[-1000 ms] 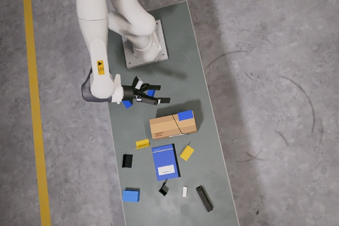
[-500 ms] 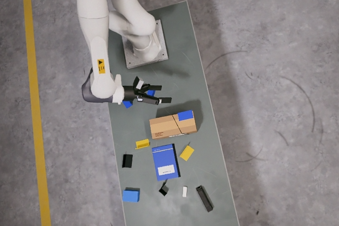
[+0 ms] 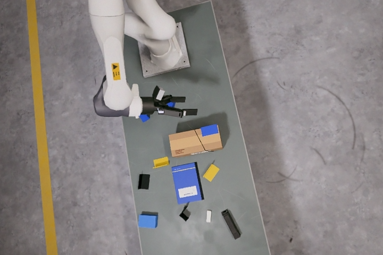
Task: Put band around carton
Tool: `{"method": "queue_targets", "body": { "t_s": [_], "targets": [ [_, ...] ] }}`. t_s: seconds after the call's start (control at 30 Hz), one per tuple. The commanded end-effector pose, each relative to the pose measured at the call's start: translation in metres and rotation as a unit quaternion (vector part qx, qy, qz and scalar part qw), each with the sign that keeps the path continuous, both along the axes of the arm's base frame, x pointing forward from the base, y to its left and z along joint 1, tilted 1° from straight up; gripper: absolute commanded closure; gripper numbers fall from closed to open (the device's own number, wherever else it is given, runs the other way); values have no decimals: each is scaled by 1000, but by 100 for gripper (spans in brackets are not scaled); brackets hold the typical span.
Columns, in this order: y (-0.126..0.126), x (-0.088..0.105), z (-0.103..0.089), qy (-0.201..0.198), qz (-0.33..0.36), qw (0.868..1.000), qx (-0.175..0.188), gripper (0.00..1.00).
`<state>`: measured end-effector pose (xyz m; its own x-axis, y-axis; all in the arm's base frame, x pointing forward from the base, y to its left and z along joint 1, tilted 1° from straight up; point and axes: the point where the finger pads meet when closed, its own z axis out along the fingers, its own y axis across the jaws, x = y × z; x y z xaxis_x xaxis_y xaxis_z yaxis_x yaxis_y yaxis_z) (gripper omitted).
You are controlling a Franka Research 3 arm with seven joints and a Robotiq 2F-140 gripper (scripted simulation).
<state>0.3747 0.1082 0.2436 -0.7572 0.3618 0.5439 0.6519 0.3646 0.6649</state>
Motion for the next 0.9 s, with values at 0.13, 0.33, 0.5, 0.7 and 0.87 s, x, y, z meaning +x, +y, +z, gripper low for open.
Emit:
{"method": "queue_targets", "body": {
  "t_s": [0.13, 0.33, 0.5, 0.7, 0.87],
  "targets": [
    [13, 3, 17, -3, 9, 1000, 7, 0],
    [28, 6, 35, -15, 23, 1000, 12, 0],
    [43, 7, 54, -25, 37, 999, 17, 0],
    [56, 7, 70, -35, 50, 998, 21, 0],
    [74, 5, 91, -47, 69, 996, 27, 0]
  ]
}}
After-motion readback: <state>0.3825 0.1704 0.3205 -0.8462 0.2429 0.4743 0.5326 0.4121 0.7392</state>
